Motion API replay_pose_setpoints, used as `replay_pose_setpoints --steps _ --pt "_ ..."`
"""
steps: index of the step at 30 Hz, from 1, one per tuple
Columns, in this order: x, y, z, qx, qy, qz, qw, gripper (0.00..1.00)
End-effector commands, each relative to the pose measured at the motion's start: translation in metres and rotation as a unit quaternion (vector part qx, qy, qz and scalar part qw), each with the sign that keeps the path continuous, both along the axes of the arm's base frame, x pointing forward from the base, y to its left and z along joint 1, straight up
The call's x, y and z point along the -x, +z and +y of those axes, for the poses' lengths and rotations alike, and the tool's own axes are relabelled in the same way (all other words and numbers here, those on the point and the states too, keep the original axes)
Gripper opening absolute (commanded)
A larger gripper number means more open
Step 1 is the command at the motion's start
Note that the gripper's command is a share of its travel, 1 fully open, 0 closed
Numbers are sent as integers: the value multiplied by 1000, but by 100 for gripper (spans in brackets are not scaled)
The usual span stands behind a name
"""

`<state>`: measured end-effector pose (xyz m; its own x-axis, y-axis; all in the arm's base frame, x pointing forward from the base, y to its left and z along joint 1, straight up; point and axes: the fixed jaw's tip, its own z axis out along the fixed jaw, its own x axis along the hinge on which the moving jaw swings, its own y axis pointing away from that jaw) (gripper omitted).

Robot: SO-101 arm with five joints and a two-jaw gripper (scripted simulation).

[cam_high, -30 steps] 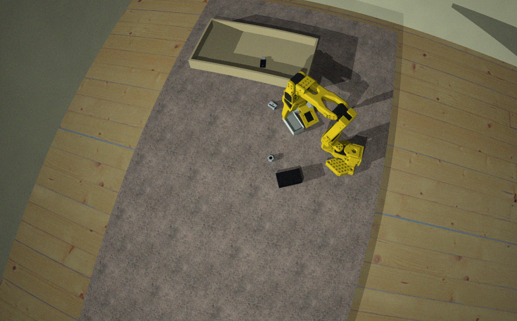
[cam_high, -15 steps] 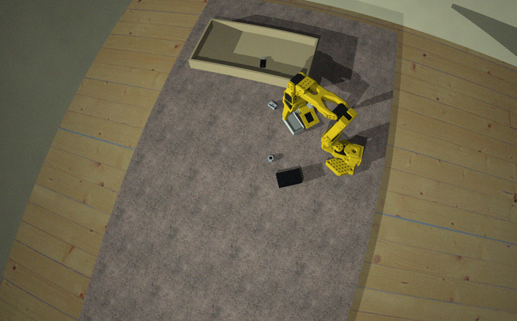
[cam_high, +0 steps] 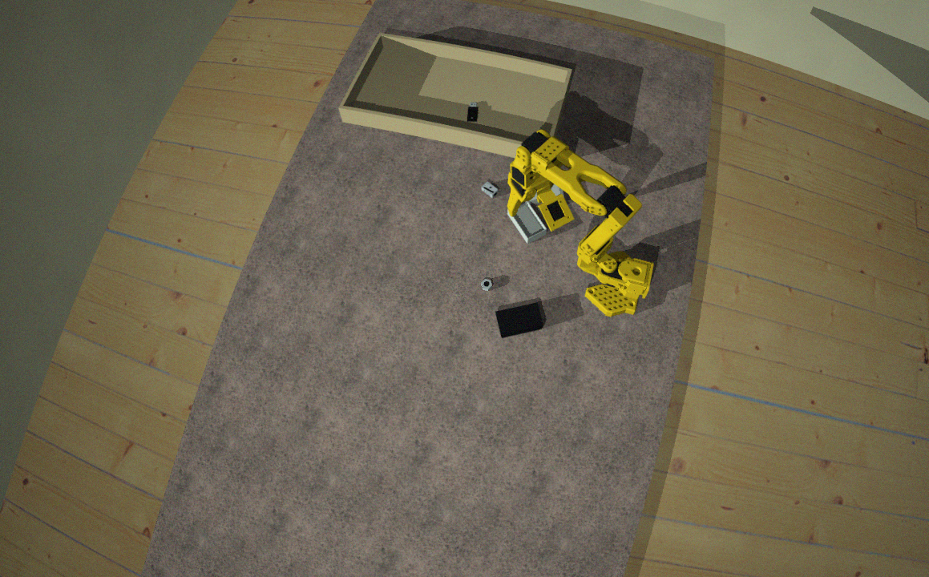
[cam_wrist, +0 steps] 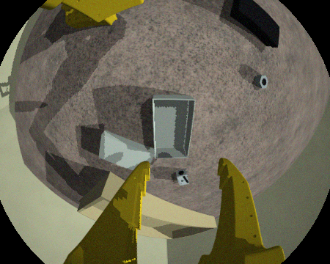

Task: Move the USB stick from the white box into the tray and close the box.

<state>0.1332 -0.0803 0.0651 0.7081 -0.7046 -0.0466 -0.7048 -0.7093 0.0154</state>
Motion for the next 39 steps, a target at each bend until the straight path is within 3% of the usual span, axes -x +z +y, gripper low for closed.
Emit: replay_pose_setpoints --steps 1,17,22,32,34,39 --pt "-4 5 0 11 -1 -22 1000 30" --pt "-6 6 -8 10 58 -22 998 30" --pt "-8 6 -16 8 118 -23 993 30" --pt "-12 7 -38 4 281 -24 959 30" --pt "-12 7 -38 4 281 -24 959 30" --pt "-13 7 -50 2 364 -24 931 29"
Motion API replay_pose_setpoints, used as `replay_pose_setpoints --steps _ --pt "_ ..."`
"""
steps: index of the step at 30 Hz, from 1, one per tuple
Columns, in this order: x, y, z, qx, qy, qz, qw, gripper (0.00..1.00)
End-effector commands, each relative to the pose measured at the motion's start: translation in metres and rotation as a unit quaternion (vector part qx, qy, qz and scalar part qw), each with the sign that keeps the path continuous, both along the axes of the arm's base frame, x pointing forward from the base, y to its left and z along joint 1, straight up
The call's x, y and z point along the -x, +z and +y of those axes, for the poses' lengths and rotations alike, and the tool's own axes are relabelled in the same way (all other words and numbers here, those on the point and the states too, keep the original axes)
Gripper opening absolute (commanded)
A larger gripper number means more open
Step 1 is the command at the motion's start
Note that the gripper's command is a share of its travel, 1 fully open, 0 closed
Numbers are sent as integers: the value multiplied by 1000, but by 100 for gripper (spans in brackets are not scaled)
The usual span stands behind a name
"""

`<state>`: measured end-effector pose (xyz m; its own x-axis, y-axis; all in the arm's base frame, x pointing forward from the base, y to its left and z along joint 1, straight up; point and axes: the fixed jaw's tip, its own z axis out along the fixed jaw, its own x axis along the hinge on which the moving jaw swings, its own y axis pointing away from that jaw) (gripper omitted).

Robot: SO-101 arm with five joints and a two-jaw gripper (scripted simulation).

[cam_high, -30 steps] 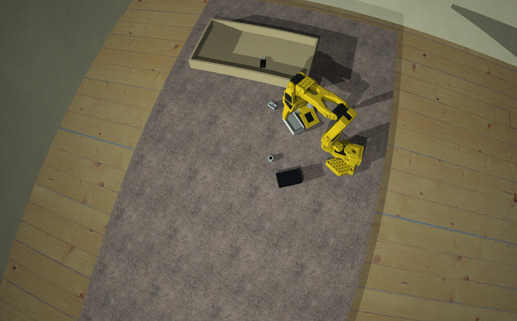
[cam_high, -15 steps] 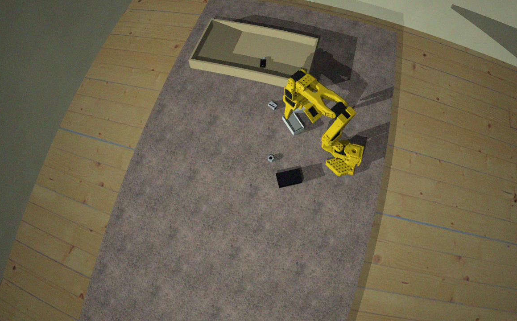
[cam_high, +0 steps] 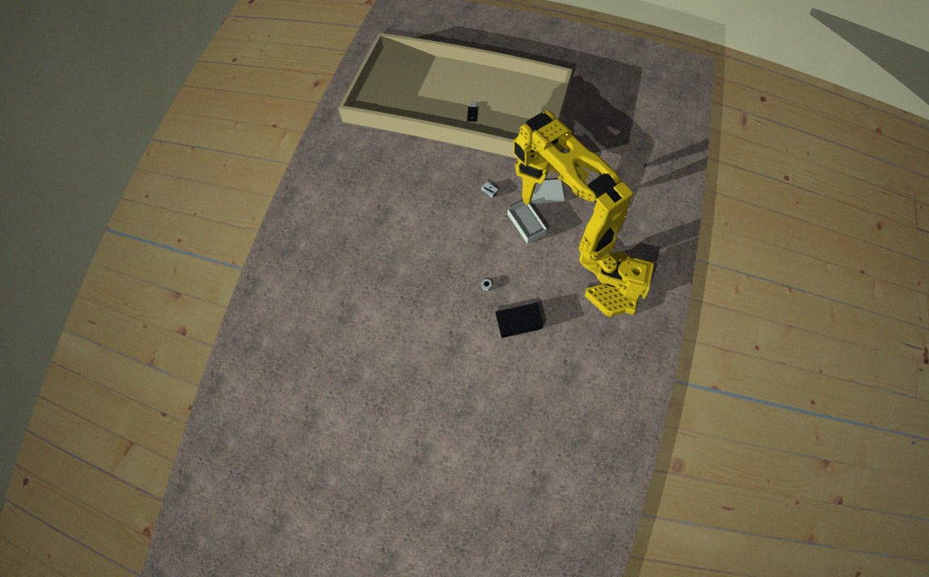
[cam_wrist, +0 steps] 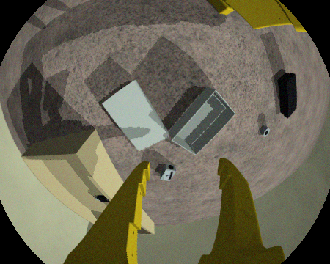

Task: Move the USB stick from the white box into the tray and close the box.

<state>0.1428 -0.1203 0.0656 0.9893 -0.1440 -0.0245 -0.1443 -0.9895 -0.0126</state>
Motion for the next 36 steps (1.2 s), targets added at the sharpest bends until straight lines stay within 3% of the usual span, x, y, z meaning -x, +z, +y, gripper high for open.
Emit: replay_pose_setpoints --steps 1,10,17,36 --pt "-3 6 -12 7 70 -12 997 29" --pt "-3 5 -28 6 191 -12 981 29" --pt "-3 5 -33 5 229 -13 973 29" --pt "-2 4 -35 5 249 -13 968 29"
